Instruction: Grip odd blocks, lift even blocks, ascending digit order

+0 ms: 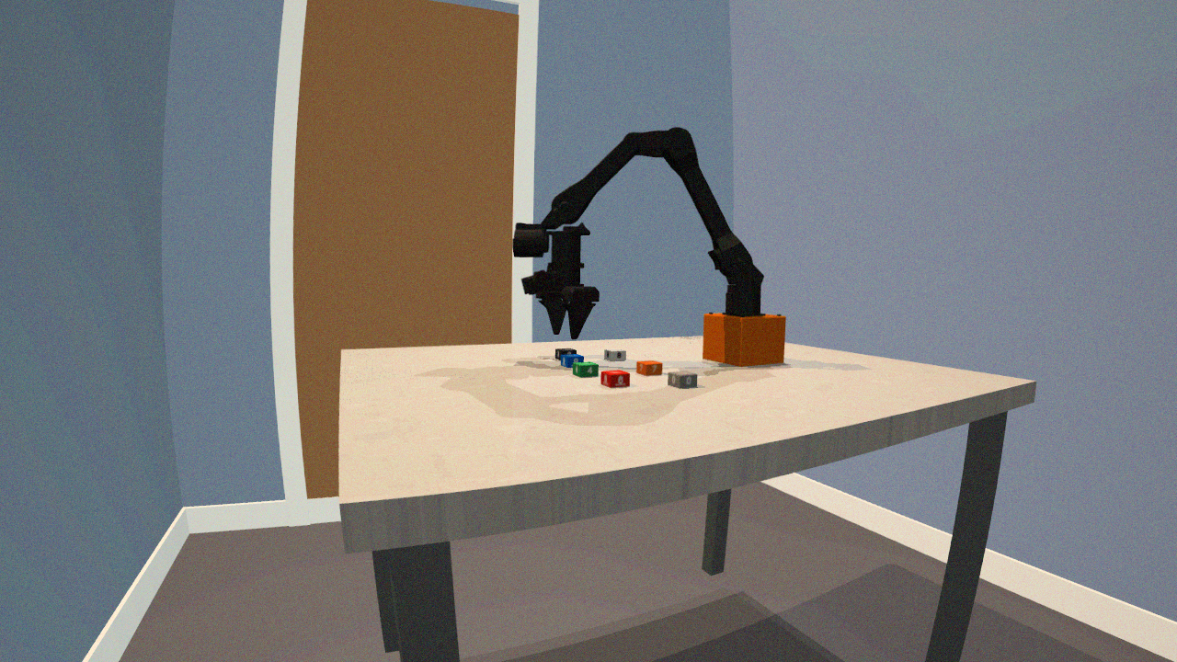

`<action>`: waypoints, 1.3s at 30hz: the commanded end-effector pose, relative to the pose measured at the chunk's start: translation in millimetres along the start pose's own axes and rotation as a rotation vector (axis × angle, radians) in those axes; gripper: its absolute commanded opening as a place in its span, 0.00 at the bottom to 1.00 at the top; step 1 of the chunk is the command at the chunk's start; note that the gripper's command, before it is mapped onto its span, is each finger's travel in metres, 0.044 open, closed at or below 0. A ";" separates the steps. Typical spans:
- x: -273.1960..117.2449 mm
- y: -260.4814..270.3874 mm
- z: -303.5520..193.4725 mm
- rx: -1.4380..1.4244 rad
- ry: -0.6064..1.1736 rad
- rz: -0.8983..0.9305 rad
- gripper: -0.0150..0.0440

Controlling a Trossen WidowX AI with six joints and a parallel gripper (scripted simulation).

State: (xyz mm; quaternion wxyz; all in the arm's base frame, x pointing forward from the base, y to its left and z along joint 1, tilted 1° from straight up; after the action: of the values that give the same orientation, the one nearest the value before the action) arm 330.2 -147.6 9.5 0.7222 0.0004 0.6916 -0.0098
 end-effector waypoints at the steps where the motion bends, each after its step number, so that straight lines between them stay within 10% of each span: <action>1: 4.9 0.2 -0.3 -0.004 0.001 0.001 0.93; 21: 35.4 0.4 -0.7 -0.004 0.001 0.001 0.93; 32: 35.4 0.4 -0.7 -0.004 0.001 0.001 0.46; 39: 35.4 0.4 -0.7 -0.004 0.001 0.001 0.46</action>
State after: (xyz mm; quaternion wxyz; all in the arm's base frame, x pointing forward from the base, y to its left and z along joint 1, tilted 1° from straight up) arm 330.9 -147.7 -25.4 0.7218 0.0008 0.6920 -0.0092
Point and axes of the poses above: the point midway between the two fingers, 35 mm back from their tips, its own x axis out along the fingers, its own y axis across the jaws, z = x × y, the point moved 1 cm from there along -x, back along the fingers, and after that the axes turned 3 degrees about x, right-handed, at the moved point
